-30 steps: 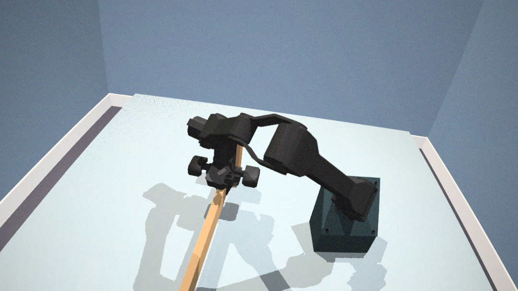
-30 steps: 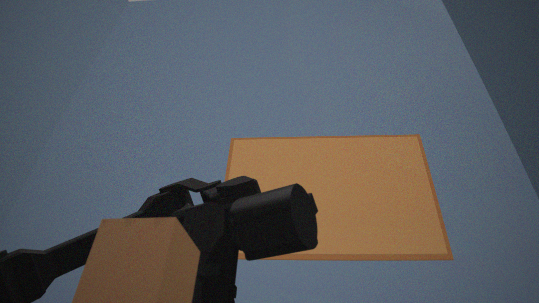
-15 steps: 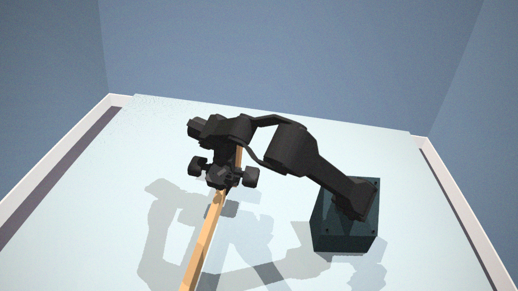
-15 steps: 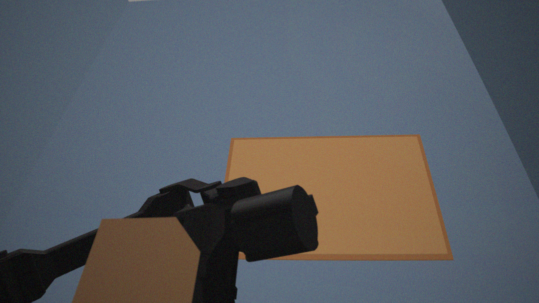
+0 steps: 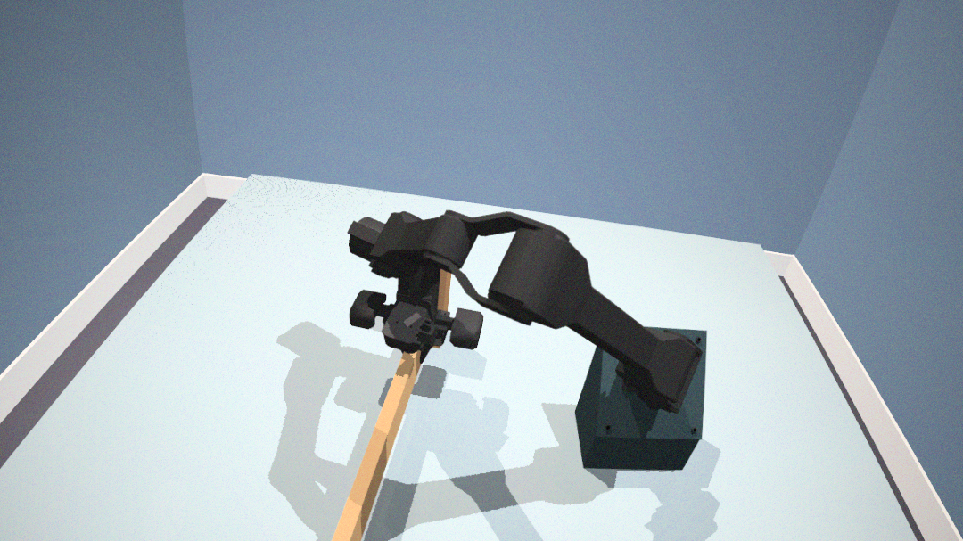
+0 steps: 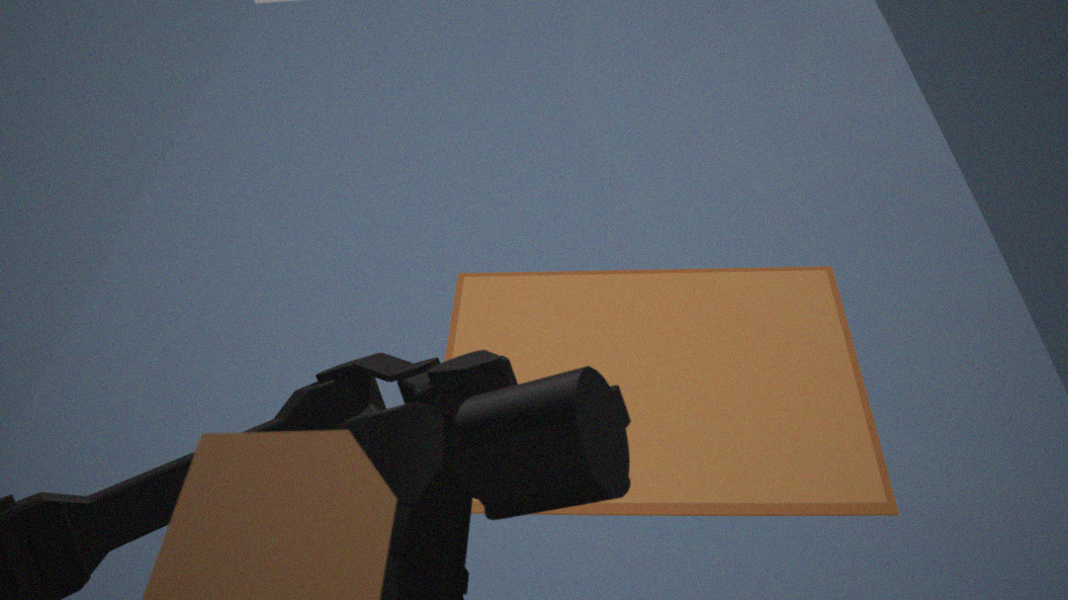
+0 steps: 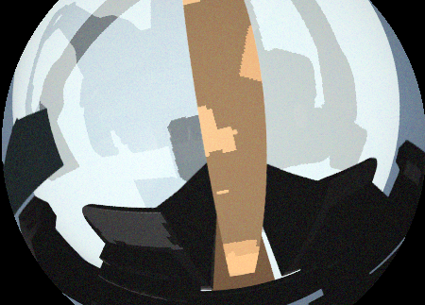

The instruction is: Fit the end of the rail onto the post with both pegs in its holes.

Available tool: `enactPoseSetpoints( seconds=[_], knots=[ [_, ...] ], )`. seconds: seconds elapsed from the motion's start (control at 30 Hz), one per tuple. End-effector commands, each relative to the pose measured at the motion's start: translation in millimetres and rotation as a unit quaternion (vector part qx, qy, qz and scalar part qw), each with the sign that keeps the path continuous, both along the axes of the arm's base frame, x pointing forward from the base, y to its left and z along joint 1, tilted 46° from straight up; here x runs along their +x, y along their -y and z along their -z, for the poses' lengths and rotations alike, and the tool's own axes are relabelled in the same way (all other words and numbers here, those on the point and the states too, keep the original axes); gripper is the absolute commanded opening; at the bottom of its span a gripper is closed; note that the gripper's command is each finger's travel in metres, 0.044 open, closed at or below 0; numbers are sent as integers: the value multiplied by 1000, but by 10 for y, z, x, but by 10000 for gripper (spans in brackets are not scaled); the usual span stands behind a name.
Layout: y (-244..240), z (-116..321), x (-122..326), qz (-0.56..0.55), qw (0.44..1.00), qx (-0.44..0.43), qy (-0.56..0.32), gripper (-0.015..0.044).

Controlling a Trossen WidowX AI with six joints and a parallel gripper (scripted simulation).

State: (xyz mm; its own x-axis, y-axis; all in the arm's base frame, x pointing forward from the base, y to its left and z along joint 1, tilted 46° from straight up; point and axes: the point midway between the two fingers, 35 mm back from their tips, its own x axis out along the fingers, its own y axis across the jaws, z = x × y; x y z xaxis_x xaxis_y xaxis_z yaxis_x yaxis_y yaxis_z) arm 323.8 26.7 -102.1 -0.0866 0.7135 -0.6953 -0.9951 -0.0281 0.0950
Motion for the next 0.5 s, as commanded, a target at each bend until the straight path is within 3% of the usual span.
enactPoseSetpoints(
  seconds=[0.0, 0.47],
  knots=[
    [46, 11, 11, 1, 1000, -3, 3, 0],
    [44, -9, 14, 1, 1000, -3, 3, 0]
  ],
)
